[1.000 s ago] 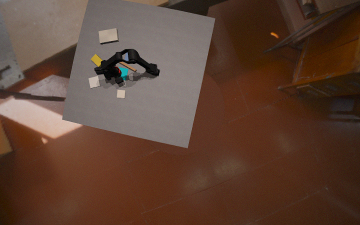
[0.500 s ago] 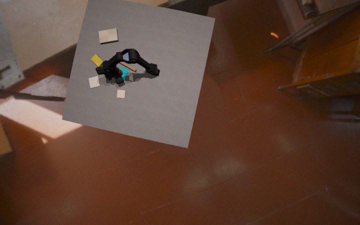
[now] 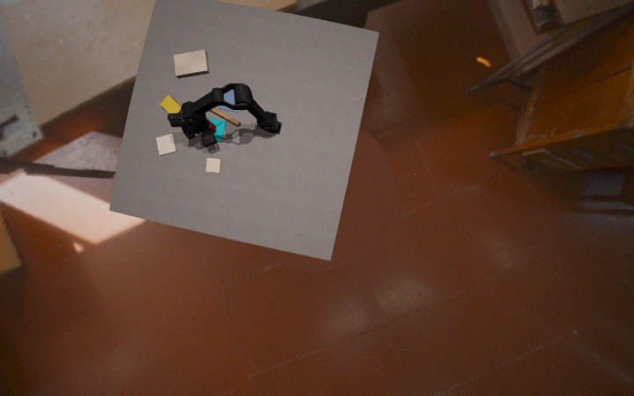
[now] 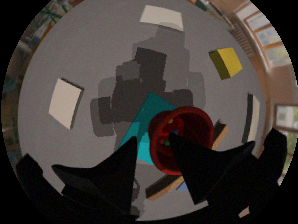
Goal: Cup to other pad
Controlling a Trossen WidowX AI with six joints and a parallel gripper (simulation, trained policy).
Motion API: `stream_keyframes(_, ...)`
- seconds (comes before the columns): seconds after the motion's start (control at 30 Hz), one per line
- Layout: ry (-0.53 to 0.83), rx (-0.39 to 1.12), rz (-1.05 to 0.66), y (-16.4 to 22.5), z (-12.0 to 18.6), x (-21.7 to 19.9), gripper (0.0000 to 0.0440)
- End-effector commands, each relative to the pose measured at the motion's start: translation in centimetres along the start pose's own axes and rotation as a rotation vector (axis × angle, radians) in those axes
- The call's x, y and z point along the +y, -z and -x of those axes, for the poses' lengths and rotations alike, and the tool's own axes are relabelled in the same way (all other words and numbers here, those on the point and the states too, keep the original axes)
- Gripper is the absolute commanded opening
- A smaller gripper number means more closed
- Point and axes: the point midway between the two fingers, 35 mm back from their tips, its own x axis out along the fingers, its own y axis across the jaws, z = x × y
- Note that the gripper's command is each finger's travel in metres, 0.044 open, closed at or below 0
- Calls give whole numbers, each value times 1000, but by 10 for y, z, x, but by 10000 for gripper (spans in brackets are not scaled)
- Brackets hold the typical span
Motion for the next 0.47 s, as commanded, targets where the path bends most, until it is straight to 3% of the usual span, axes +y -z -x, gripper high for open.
stream_keyframes(0.0, -9, -15, -1, 4, 8, 2, 198)
stream_keyframes(0.43, 2, -118, -14, -4, 47, 0, 283)
